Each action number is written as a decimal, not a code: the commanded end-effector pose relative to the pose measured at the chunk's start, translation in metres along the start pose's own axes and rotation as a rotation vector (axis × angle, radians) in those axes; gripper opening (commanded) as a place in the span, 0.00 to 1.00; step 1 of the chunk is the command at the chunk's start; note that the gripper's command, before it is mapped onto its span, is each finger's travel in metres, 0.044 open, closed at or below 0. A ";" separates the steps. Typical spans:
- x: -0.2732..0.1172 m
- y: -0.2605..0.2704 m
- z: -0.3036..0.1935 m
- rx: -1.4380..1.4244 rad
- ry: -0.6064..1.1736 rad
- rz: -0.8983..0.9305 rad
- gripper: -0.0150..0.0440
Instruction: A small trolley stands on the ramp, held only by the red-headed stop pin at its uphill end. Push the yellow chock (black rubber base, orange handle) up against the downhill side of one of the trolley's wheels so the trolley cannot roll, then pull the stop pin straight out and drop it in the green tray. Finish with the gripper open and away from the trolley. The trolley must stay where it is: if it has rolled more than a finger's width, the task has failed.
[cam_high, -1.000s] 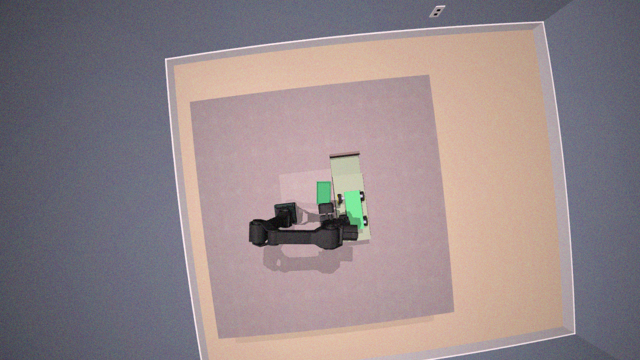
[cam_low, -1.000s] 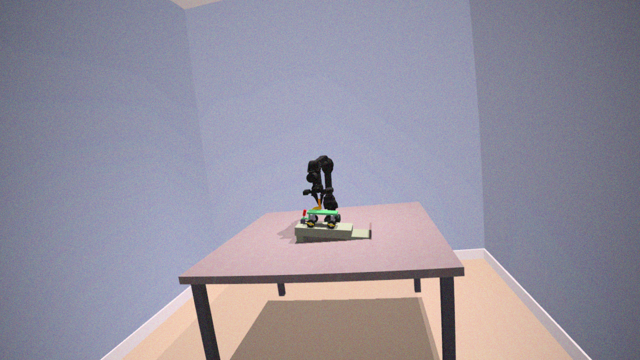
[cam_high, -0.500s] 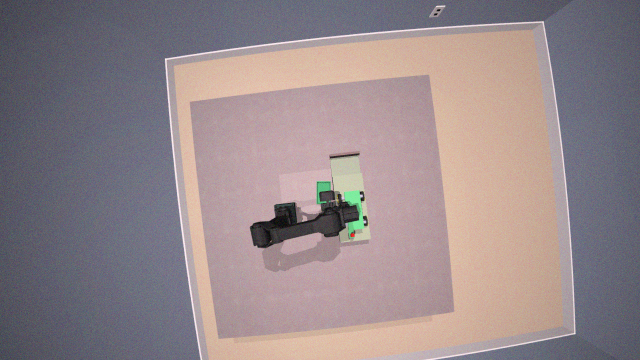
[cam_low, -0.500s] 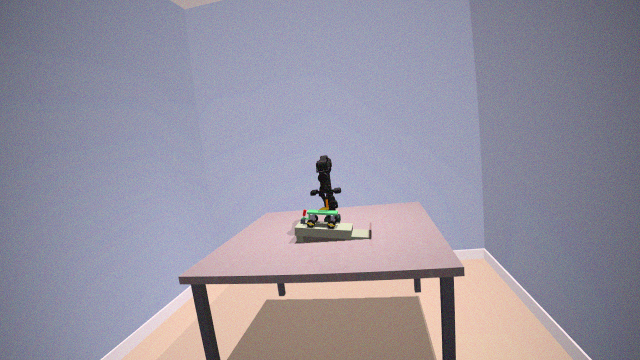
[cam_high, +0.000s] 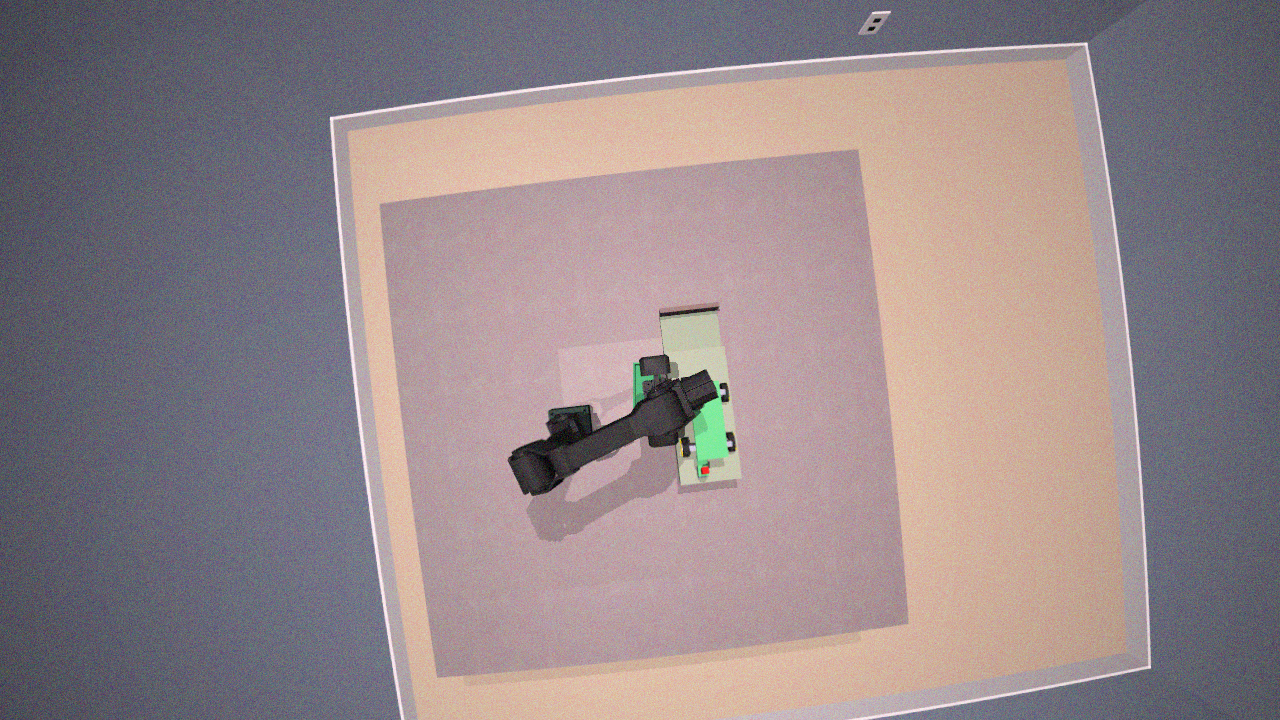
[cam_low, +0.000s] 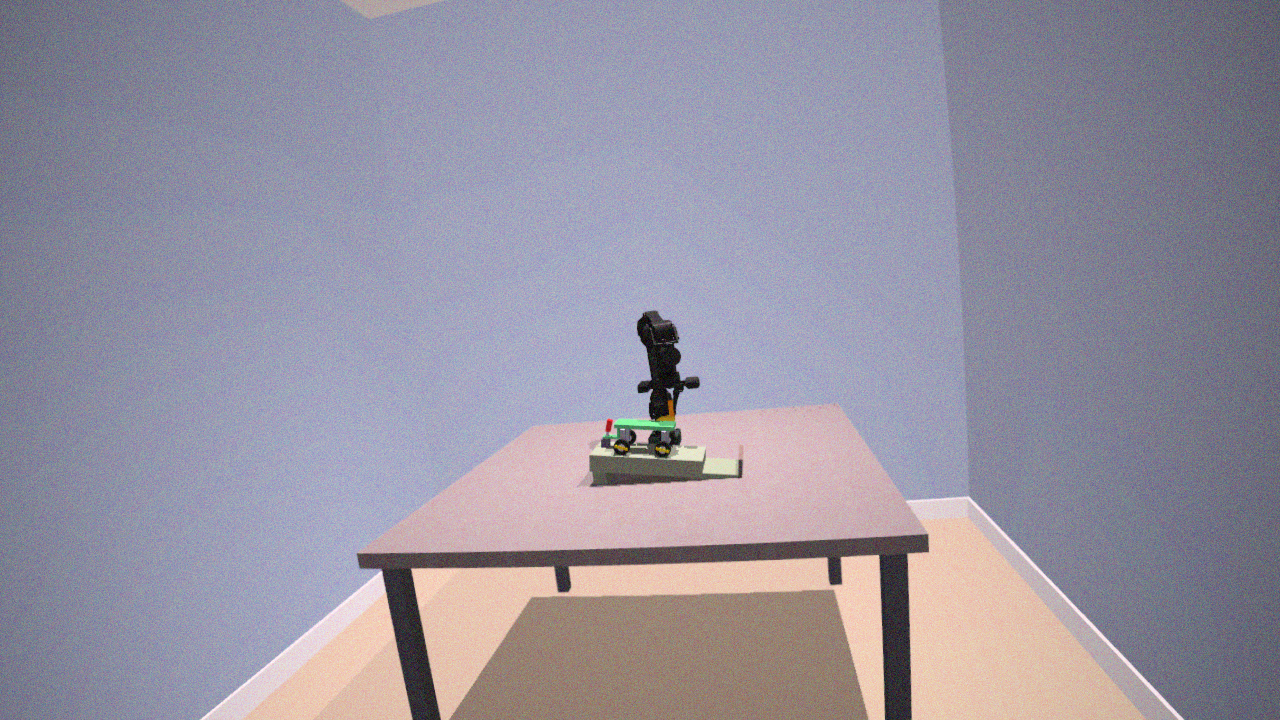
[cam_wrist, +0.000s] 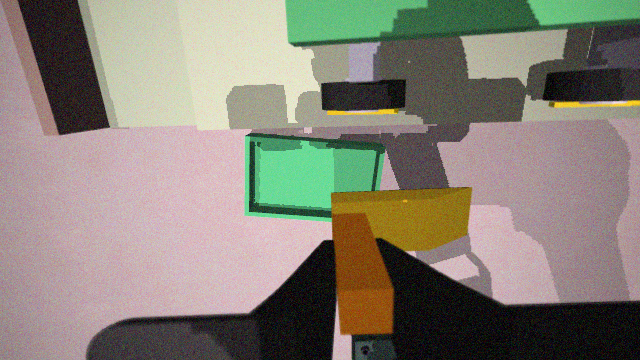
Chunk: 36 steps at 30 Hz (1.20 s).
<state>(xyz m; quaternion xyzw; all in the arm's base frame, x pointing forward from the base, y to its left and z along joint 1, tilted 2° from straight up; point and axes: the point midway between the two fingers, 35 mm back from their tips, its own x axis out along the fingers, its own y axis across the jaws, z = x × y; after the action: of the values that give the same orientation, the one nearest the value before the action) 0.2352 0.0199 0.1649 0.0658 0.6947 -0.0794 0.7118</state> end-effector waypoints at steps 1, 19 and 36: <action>0.000 0.016 0.005 0.003 -0.009 0.000 0.25; 0.005 0.085 0.021 0.003 -0.010 0.005 0.25; 0.008 0.097 0.033 0.005 -0.010 -0.112 0.25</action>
<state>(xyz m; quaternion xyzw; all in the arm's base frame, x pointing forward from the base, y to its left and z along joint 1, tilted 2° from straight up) 0.2788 0.1089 0.1565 0.0294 0.6960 -0.1175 0.7077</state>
